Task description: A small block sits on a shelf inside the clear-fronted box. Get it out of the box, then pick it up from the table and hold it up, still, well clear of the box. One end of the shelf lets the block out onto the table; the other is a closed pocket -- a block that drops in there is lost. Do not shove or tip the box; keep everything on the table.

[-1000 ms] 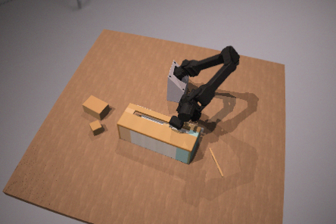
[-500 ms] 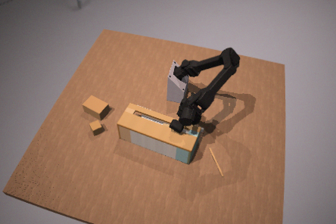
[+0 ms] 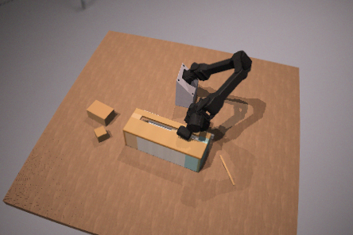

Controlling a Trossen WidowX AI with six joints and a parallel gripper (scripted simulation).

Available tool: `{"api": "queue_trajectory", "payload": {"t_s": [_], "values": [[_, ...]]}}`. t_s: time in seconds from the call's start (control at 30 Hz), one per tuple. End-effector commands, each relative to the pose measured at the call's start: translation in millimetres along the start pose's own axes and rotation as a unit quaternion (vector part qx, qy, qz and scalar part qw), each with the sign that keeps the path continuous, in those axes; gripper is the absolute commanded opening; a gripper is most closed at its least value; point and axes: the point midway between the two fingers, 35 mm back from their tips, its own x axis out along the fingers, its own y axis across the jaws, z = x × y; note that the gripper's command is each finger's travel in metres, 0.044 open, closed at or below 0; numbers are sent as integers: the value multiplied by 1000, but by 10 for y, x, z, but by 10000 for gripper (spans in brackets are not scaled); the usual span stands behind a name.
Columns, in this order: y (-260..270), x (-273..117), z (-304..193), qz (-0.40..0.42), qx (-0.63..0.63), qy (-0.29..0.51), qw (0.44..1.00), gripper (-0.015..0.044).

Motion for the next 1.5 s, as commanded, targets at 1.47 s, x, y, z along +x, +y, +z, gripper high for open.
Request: {"api": "queue_trajectory", "payload": {"t_s": [1.47], "values": [[21,382,-1040,3,1,3,1000,400]]}}
